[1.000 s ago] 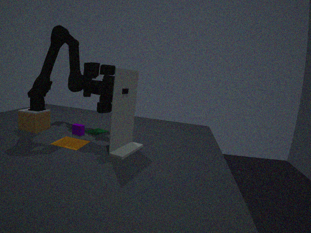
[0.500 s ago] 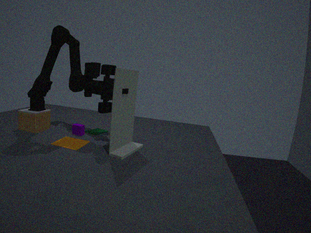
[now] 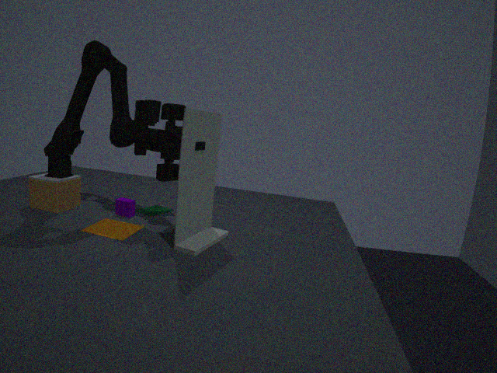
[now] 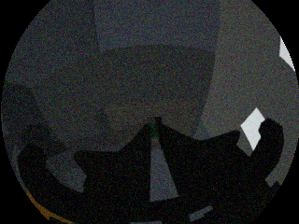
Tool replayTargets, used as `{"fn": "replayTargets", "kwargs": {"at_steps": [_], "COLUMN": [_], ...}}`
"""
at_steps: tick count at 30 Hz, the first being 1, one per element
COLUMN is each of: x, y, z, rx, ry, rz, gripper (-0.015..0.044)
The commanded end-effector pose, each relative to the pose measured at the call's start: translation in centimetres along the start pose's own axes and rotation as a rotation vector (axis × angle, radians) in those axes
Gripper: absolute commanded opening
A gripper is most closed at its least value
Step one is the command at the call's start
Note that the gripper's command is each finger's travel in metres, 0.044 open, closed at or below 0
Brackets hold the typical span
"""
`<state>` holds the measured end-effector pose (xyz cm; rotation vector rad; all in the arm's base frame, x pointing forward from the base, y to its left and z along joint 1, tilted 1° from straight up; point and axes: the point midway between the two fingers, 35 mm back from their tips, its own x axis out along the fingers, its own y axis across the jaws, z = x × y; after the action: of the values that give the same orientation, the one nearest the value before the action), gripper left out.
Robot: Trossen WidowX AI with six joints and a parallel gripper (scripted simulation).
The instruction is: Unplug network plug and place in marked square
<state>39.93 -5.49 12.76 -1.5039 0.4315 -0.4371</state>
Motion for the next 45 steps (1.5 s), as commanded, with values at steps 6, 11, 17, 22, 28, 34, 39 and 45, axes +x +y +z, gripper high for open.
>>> {"fn": "replayTargets", "kwargs": {"at_steps": [6, 11, 17, 22, 28, 34, 39, 45], "x": [-0.6, -0.9, -1.2, -1.5, -1.9, -2.3, -2.6, -3.0], "y": [0.0, 0.0, 0.0, 0.0, 0.1, 0.1, 0.1, 0.1], "z": [-0.1, -0.2, -0.3, -0.4, -0.5, -0.5, -0.6, -0.6], "rx": [-0.006, -0.006, -0.006, -0.006, -0.006, -0.006, -0.006, -0.006], "ry": [-0.004, -0.004, -0.004, -0.004, -0.004, -0.004, -0.004, -0.004], "rz": [0.000, 0.000, 0.001, 0.001, 0.001, 0.002, 0.002, 0.002], "gripper": [0.0000, 0.0000, 0.0000, 0.0000, 0.0000, 0.0000, 0.0000, 0.0000]}}
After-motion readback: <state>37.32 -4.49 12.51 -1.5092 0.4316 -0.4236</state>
